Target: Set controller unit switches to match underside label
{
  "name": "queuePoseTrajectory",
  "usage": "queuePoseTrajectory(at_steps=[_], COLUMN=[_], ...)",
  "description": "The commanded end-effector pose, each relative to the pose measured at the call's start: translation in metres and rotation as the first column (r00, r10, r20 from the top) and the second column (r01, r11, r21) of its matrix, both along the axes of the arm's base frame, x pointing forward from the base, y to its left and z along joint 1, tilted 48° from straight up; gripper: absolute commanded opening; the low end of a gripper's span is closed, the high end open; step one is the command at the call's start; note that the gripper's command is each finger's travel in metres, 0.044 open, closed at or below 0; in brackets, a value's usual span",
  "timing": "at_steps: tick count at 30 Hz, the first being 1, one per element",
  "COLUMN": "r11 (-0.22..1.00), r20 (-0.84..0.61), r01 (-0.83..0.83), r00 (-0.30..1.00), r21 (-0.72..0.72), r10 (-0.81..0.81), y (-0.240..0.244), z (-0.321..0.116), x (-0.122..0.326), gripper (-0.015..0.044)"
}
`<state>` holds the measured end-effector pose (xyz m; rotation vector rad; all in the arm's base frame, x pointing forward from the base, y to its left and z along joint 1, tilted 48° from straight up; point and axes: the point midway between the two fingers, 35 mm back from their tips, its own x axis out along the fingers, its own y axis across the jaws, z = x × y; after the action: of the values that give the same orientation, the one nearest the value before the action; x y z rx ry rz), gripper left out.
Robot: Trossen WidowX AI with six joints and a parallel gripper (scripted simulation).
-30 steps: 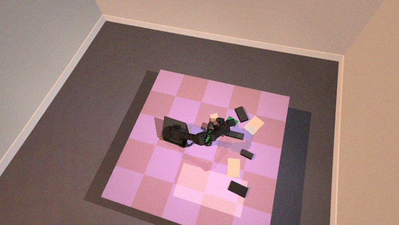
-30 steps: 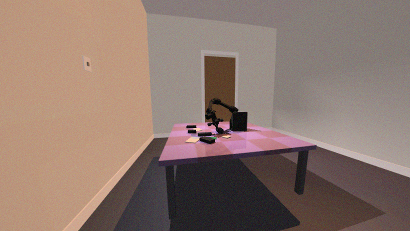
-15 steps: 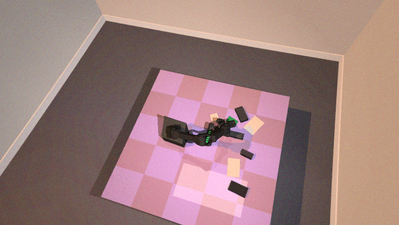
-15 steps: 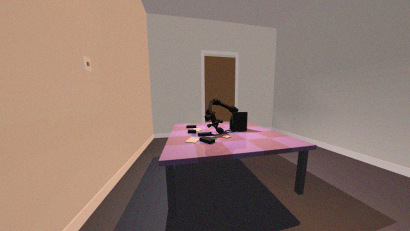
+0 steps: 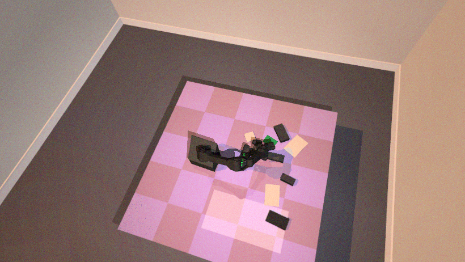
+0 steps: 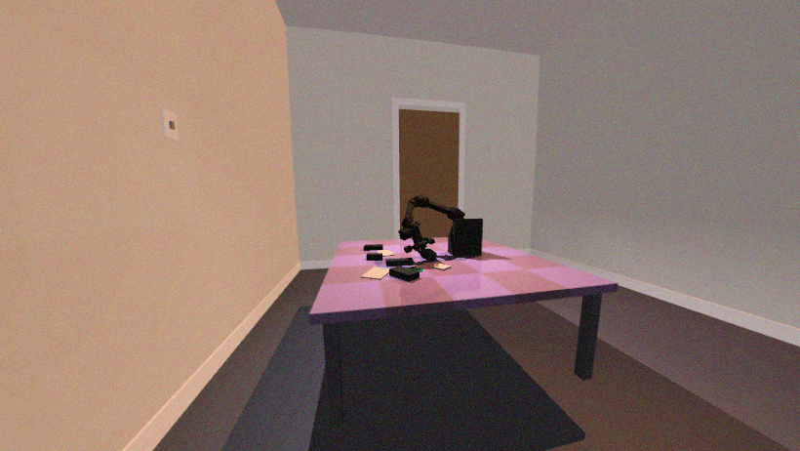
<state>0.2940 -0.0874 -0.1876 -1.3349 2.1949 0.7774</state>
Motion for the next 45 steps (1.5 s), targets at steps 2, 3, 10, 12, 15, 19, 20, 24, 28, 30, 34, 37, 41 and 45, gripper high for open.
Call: queuePoseTrajectory(at_steps=[2, 3, 10, 12, 15, 19, 20, 24, 28, 30, 34, 37, 41, 45], r11=[1.0, 1.0, 1.0, 1.0, 1.0, 1.0, 1.0, 1.0, 1.0, 1.0, 1.0, 1.0, 1.0, 1.0], r20=[-0.003, -0.003, -0.004, -0.004, -0.004, -0.004, -0.004, -0.004, -0.004, -0.004, -0.004, -0.004, -0.004, -0.004], r01=[-0.002, -0.002, -0.002, -0.002, -0.002, -0.002, -0.002, -0.002, -0.002, -0.002, -0.002, -0.002, -0.002, -0.002], r00=[1.0, 1.0, 1.0, 1.0, 1.0, 1.0, 1.0, 1.0, 1.0, 1.0, 1.0, 1.0, 1.0, 1.0], r21=[-0.002, -0.002, -0.002, -0.002, -0.002, -0.002, -0.002, -0.002, -0.002, -0.002, -0.002, -0.002, -0.002, -0.002], r10=[0.002, 0.002, 0.002, 0.002, 0.002, 0.002, 0.002, 0.002, 0.002, 0.002, 0.002, 0.002, 0.002, 0.002], y=[-0.007, -0.008, -0.009, -0.009, -0.009, -0.009, -0.009, -0.008, -0.008, -0.008, -0.008, -0.008, -0.007, -0.007], z=[-0.006, -0.007, -0.008, -0.008, -0.008, -0.008, -0.008, -0.008, -0.008, -0.008, -0.008, -0.008, -0.008, -0.008], x=[-0.001, -0.002, -0.003, -0.003, -0.005, -0.006, -0.006, -0.008, -0.01, -0.01, -0.012, -0.013, -0.015, -0.016], gripper=[0.0, 0.0, 0.0, 0.0, 0.0, 0.0, 0.0, 0.0, 0.0, 0.0, 0.0, 0.0, 0.0, 0.0])
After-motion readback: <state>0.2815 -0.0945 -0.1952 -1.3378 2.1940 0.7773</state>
